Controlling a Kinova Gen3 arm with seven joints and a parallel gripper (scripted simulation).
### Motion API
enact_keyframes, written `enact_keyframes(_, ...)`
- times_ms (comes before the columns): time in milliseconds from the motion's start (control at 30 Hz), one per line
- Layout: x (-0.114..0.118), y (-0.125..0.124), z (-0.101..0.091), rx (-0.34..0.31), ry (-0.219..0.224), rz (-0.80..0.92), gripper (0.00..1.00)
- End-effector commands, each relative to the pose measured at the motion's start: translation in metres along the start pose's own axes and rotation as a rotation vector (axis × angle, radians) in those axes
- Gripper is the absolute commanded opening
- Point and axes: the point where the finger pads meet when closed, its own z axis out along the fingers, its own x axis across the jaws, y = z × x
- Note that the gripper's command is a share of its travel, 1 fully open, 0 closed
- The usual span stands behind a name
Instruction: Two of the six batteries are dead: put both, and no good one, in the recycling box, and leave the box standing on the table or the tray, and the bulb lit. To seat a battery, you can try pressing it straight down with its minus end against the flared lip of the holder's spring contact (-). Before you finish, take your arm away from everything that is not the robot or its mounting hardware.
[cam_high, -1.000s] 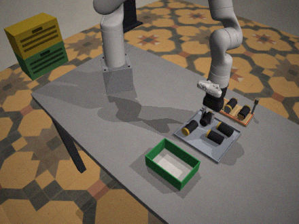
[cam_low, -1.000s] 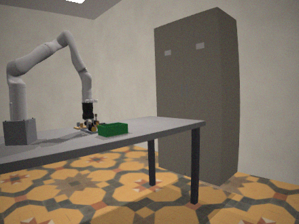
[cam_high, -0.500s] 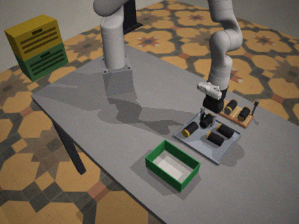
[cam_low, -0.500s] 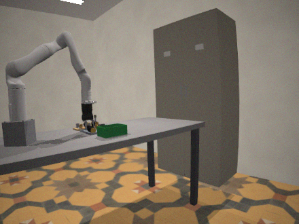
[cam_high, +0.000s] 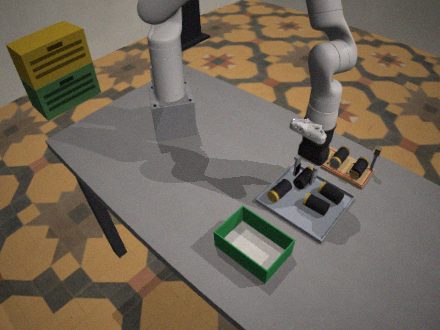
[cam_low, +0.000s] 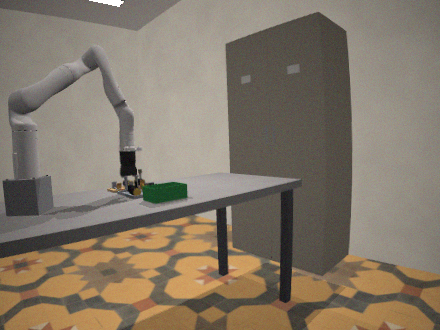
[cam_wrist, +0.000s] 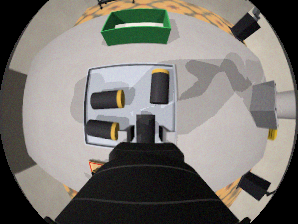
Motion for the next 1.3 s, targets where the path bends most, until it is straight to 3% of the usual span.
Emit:
enact_keyframes(0, -0.003, 0.002, -0.011, -0.003, -0.008, -0.002, 0.9)
enact_keyframes(367, -0.002, 0.002, -0.056, -0.003, -0.008, -0.002, 0.9)
enact_keyframes(800, -0.002, 0.002, -0.063, -0.003, -0.008, -0.002, 0.9)
enact_keyframes(967, -0.002, 0.002, -0.093, -0.003, -0.008, -0.002, 0.9)
enact_keyframes(1033, -0.002, 0.002, -0.093, -0.003, -0.008, -0.002, 0.9)
enact_keyframes(1167, -0.002, 0.001, -0.118, -0.003, -0.008, -0.002, 0.9)
enact_keyframes(1267, -0.002, 0.001, -0.124, -0.003, -0.008, -0.002, 0.9)
